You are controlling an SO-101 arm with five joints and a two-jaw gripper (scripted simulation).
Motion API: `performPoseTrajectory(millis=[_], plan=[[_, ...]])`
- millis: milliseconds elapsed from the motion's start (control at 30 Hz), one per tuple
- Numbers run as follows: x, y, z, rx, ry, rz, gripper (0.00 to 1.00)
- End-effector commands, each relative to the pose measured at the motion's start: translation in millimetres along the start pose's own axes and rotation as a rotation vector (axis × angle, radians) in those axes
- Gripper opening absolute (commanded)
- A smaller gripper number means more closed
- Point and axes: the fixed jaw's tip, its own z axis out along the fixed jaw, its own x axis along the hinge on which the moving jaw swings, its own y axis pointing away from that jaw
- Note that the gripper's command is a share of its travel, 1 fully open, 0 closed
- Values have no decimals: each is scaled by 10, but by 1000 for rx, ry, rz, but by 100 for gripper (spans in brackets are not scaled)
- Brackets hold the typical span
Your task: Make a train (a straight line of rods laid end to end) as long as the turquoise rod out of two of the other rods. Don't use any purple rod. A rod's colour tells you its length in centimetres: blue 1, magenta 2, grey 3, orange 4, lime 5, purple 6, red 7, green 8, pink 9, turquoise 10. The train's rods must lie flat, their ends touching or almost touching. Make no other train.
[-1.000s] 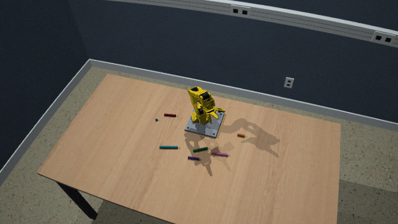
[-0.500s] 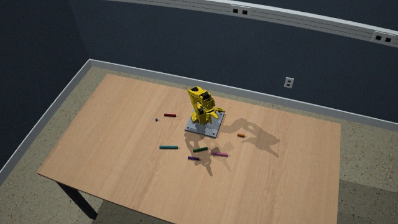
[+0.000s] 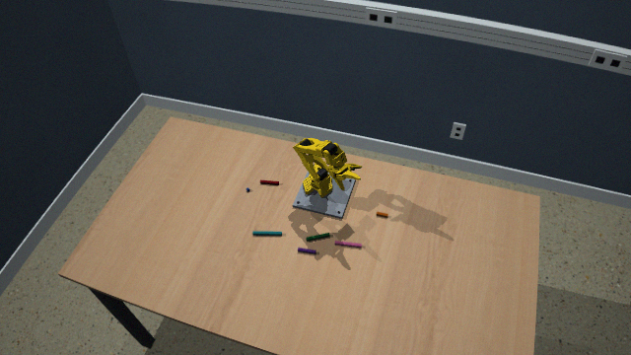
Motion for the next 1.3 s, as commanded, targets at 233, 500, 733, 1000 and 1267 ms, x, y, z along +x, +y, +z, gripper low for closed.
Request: performPoseTrajectory(millis=[233,500,733,1000,1267], plan=[[-387,93,7,-25,-112,-267,100],[-414,102,4,-26,-120,-287,100],[-414,102,4,-26,-120,-287,100],[-414,102,4,-26,-120,-287,100],[-414,100,2,-24,-120,-287,100]])
